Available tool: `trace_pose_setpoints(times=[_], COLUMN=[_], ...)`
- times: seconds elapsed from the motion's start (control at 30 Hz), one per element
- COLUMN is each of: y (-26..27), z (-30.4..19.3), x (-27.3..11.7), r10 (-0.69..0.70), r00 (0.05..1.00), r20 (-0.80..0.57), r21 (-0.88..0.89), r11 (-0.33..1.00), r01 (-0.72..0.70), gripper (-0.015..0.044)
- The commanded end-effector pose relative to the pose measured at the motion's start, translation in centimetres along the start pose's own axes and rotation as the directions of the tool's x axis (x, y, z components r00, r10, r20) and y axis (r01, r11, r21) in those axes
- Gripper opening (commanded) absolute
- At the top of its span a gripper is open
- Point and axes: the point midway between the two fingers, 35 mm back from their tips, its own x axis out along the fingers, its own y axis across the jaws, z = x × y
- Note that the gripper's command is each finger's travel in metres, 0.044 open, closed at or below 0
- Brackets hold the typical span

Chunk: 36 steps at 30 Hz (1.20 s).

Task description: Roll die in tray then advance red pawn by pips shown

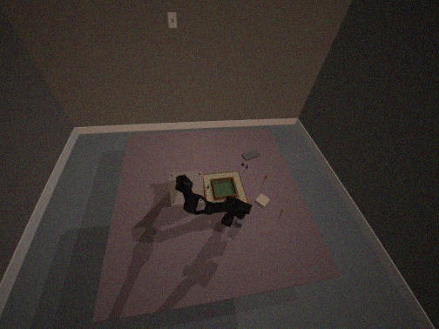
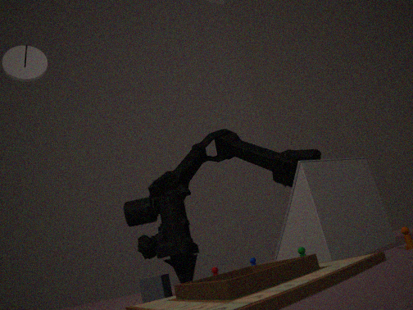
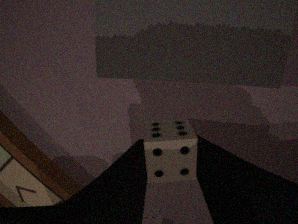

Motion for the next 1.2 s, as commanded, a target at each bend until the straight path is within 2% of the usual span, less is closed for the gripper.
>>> trace_pose_setpoints(times=[0.0, 0.03, 0.67, 0.87, 1.17], y=[0.1, 0.2, 1.1, 1.4, 4.6], z=[-0.1, 0.0, 0.6, 0.5, -0.4], x=[0.0, -0.3, -12.0, -12.1, -11.5], r10=[0.003, 0.005, 0.008, 0.009, 0.018], r00=[1.000, 1.000, 1.000, 1.000, 1.000], r20=[-0.002, -0.002, -0.005, -0.005, -0.008], r21=[-0.006, -0.006, -0.006, -0.029, -0.326], r11=[1.000, 1.000, 1.000, 1.000, 0.945], r01=[-0.003, -0.005, -0.008, -0.009, -0.020], gripper=[0.0018, 0.0000, 0.0000, 0.0000, 0.0000])
